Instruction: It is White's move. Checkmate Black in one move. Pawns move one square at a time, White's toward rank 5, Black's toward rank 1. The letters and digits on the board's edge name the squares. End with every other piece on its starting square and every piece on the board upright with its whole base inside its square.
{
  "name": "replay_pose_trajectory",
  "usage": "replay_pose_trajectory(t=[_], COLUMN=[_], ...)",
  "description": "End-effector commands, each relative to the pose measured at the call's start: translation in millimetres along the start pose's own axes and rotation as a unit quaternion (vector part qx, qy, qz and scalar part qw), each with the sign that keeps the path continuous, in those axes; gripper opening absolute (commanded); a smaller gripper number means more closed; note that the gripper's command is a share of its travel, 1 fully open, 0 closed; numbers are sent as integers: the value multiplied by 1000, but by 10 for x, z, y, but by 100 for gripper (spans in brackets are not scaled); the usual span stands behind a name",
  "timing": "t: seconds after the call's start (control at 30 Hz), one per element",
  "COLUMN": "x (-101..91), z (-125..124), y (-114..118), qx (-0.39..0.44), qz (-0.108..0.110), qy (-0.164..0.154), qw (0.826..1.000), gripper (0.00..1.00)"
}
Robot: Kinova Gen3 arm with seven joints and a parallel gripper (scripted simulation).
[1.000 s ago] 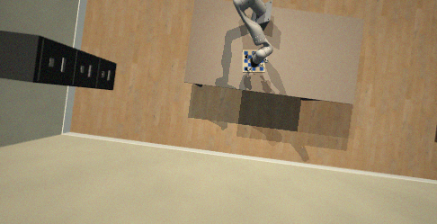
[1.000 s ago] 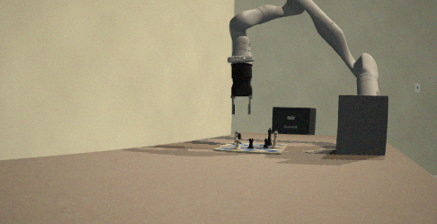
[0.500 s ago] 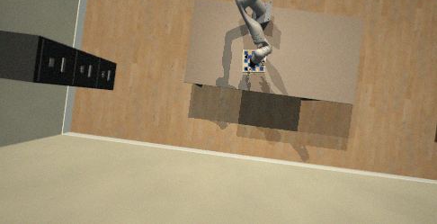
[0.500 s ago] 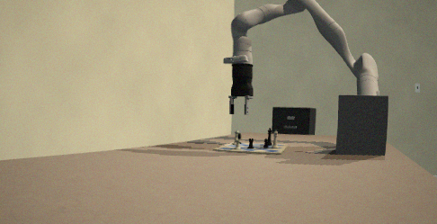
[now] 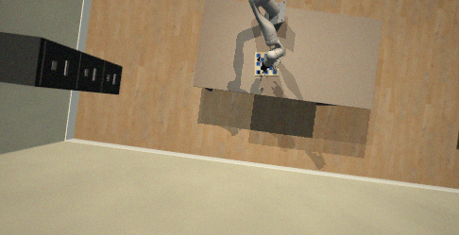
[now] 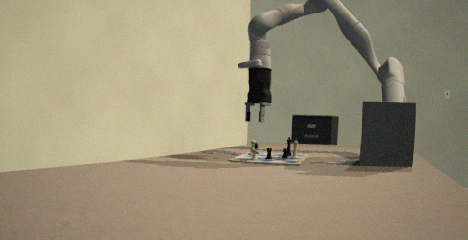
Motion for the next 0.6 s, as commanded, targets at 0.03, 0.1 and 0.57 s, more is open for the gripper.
replay_pose_trajectory(t=[0.03, 0.1, 0.57], x=[-17, -17, -18], z=[-1, 1, 8], y=[13, 18, 29], qx=[12, 18, 32], qz=[2, 2, 3], qy=[1, 1, 1], qw=[1000, 1000, 999], gripper=[100, 100, 100])
Point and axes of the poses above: the point where the finger pads meet when closed, its own x axis out along the fingers, its own y axis across the jaws, z = x × y, the point moved 1 cm from there along -x, back along the fingers, and after that the axes turned 2 degrees about -x, right-handed, at the moved point
